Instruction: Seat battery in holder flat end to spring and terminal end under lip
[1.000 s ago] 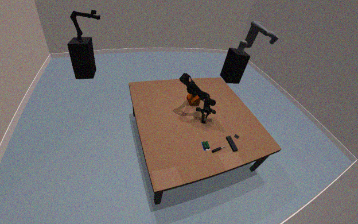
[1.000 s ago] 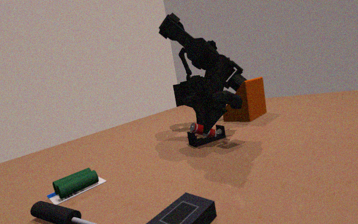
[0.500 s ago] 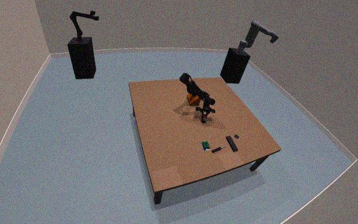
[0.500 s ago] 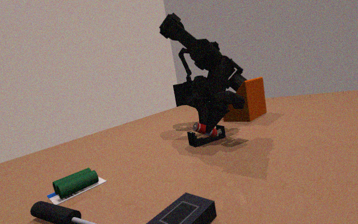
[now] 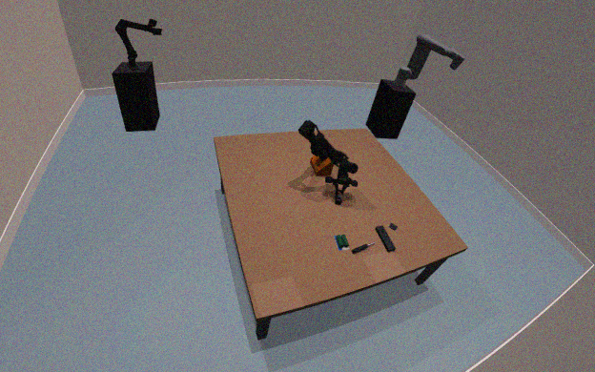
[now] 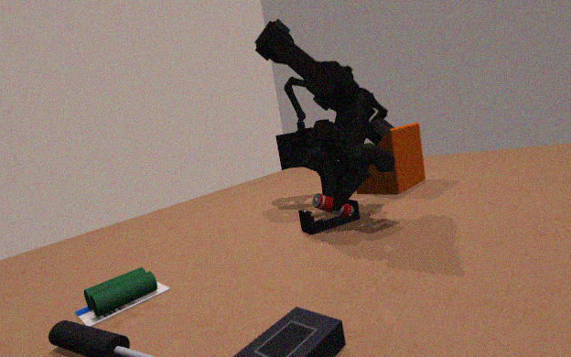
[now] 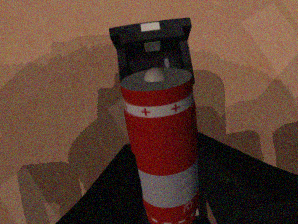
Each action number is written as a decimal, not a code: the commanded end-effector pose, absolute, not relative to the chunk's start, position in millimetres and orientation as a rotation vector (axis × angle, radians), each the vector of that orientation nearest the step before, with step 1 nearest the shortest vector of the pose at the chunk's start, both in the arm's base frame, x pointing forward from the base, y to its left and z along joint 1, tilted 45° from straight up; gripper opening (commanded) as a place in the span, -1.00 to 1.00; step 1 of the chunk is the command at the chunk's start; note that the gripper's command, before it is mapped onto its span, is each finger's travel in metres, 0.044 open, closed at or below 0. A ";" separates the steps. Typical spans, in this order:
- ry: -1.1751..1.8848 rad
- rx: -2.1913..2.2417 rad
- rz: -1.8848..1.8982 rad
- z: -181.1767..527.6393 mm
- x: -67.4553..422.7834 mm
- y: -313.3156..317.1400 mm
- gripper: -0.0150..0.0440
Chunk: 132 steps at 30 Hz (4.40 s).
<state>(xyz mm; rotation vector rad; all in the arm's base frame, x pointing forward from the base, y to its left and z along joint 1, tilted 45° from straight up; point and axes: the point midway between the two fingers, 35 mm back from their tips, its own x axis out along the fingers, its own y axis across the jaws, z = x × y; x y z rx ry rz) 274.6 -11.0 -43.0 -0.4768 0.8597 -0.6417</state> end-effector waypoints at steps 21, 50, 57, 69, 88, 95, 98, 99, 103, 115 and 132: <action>0.998 -0.429 -0.658 -50.2 283.6 -12.5 -0.22; 1.177 -0.347 -0.717 -50.8 287.9 -18.1 -0.22; 1.224 -0.324 -0.732 -49.7 288.0 -19.6 -0.22; 1.307 -0.279 -0.752 -47.4 288.1 -22.0 -0.22; 1.395 -0.220 -0.754 -44.7 288.2 -24.9 -0.22; 1.390 -0.219 -0.750 -44.1 290.5 -25.5 -0.22; 1.390 -0.219 -0.750 -43.2 293.2 -26.2 -0.22; 1.389 -0.220 -0.750 -43.0 294.2 -26.4 -0.22; 1.386 -0.219 -0.749 -41.5 298.5 -27.4 -0.22; 1.380 -0.217 -0.745 -39.6 303.5 -28.4 -0.22; 1.379 -0.212 -0.747 -31.7 303.4 -20.6 0.13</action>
